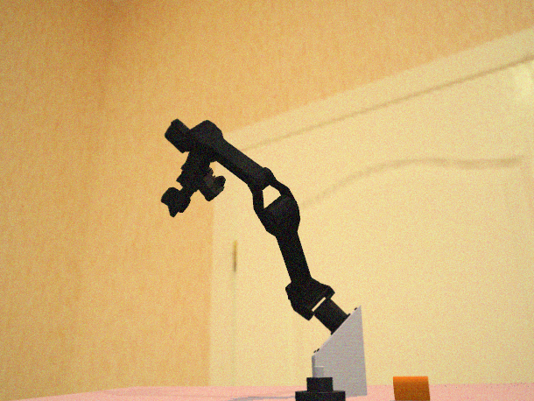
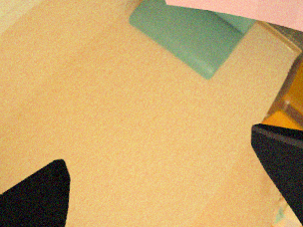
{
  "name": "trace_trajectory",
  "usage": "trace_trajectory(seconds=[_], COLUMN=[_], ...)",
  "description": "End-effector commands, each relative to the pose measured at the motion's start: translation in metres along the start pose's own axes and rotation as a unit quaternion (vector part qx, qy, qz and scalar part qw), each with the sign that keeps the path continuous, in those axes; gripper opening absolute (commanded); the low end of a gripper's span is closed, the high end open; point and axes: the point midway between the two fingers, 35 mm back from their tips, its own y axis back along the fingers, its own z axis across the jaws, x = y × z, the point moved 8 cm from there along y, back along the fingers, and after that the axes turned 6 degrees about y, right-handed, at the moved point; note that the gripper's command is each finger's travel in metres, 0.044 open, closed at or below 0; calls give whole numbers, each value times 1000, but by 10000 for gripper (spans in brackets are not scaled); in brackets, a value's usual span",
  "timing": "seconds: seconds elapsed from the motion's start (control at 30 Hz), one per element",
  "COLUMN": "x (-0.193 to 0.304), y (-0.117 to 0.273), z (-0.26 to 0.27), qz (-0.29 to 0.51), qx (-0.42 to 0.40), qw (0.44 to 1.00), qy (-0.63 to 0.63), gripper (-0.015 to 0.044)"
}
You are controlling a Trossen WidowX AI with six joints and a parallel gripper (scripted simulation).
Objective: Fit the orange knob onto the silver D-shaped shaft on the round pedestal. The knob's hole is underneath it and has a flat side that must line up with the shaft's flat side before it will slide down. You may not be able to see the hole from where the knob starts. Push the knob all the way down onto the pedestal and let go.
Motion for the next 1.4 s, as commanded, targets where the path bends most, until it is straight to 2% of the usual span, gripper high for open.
trace_trajectory(seconds=[0.0,0.23,0.43,0.63,0.8,0.93,1.13,1.37], x=[0,-13,-18,-19,-18,-19,-20,-39], y=[-1,-58,-101,-148,-170,-172,-153,-103], z=[1,29,22,-13,-63,-112,-162,-241], qz=[-1,-25,-37,-62,-70,-69,-55,-46], qx=[4,148,264,377,469,534,598,654], qw=[1000,989,964,923,872,822,760,658], qy=[-1,-3,12,53,121,186,250,371], gripper=[426,440,440,440,440,440,440,440])
